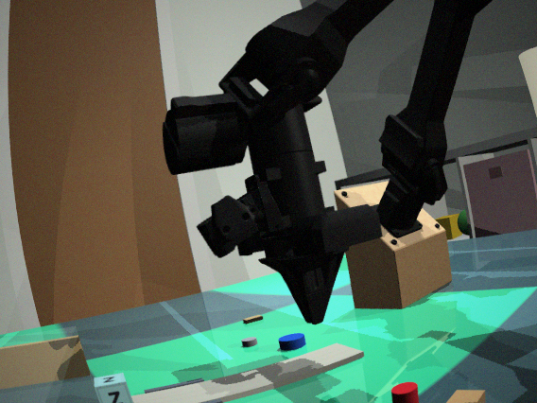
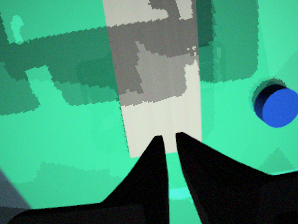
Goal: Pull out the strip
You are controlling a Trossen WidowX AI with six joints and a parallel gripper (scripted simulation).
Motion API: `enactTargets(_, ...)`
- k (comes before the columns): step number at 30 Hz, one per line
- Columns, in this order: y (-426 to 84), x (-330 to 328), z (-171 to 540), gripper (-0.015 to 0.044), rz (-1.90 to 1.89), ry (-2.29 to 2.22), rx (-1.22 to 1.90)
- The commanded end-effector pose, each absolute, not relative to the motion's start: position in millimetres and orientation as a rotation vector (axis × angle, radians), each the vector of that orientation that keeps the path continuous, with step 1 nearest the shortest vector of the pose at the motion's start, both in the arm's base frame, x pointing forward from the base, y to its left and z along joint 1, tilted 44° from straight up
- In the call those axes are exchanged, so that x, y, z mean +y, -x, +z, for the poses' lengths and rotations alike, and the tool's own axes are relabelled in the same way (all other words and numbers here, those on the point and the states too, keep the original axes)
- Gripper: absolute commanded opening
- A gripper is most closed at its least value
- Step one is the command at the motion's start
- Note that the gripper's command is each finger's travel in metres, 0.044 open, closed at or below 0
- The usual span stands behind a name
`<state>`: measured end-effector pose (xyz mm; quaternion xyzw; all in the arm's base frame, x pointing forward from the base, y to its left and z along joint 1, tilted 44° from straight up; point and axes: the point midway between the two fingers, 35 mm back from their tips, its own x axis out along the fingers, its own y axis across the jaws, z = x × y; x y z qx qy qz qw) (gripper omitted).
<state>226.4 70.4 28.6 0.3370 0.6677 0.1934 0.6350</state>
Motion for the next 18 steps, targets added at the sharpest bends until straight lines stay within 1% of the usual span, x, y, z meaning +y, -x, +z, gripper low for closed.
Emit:
enactTargets(1, -240, 67, 28, 0.0105, 0.46, -0.747, 1.522)
enactTargets(14, -292, 55, 28, 0.044, 0.466, -0.74, 1.516)
enactTargets(18, -308, 51, 28, 0.044, 0.466, -0.739, 1.515)
